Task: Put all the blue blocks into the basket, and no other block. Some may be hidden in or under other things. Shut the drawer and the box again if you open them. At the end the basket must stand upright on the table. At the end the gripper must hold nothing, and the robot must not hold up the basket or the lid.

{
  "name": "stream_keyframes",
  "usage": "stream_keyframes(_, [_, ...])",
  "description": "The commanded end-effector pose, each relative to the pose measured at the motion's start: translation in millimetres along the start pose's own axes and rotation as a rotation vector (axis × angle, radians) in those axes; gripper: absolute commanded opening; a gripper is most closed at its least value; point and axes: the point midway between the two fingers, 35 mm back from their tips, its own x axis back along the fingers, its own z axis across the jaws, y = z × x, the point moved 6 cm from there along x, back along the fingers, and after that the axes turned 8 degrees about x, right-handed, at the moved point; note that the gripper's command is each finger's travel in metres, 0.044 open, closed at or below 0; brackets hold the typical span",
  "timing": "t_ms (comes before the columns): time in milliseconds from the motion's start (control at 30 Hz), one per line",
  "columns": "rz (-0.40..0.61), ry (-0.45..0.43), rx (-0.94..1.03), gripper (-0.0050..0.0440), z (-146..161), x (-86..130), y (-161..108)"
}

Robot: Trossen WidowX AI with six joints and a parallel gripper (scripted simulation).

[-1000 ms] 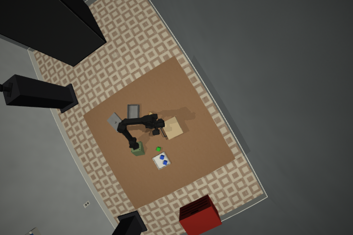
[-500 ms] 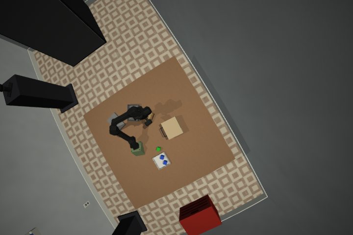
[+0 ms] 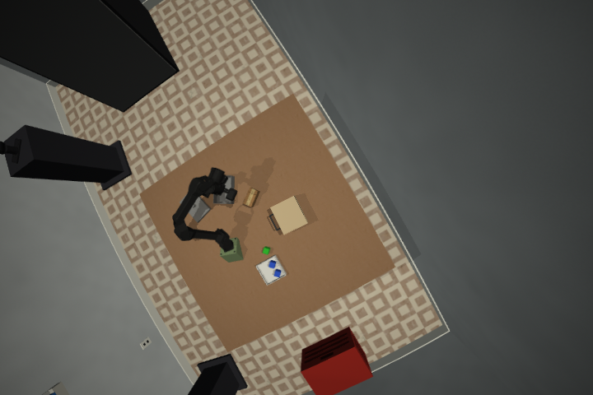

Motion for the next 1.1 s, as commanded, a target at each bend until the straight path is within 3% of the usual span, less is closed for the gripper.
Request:
stream_keyframes(0, [-0.008,-0.005,0.141,0.044,33.7,1.8,-11.1])
stream_keyframes(300, [-0.007,-0.007,0.605,0.044,96.7,1.2,-41.5])
stream_keyframes(533, [-0.007,-0.007,0.605,0.044,146.7,0.8,-65.6])
stream_keyframes(733, [-0.007,-0.007,0.605,0.044,147.1,0.8,-65.8])
stream_keyframes(1033, [-0.005,-0.009,1.202,0.044,205.9,0.0,-133.9])
stream_keyframes(1067, [-0.005,-0.009,1.202,0.044,212.5,-0.1,-141.4])
